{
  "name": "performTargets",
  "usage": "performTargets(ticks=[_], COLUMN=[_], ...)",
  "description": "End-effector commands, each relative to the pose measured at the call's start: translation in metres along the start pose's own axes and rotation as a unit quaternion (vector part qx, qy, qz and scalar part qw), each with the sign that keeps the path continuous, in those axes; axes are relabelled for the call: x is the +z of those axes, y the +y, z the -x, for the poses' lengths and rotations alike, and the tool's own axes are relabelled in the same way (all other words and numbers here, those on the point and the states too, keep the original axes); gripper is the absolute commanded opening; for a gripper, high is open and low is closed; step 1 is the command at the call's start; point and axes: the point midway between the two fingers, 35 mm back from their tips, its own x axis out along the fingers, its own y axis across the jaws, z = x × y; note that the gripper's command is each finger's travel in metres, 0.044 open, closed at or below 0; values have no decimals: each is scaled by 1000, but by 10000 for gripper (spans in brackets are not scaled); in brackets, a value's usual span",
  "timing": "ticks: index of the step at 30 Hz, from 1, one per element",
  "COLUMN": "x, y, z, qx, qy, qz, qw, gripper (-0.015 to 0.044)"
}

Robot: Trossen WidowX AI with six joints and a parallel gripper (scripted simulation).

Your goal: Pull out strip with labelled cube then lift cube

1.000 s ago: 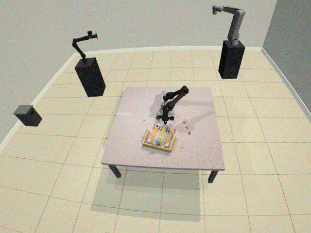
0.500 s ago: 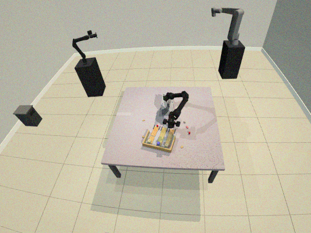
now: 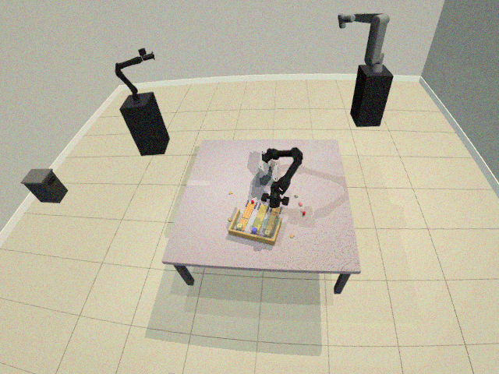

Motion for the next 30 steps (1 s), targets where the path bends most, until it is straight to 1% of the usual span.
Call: performTargets(ticks=[1, 30], x=[-2, -6], y=[-4, 0], z=[-11, -55], qx=[-4, -1], qy=[6, 7], qz=[-7, -8], qw=[1000, 1000], gripper=[0, 0])
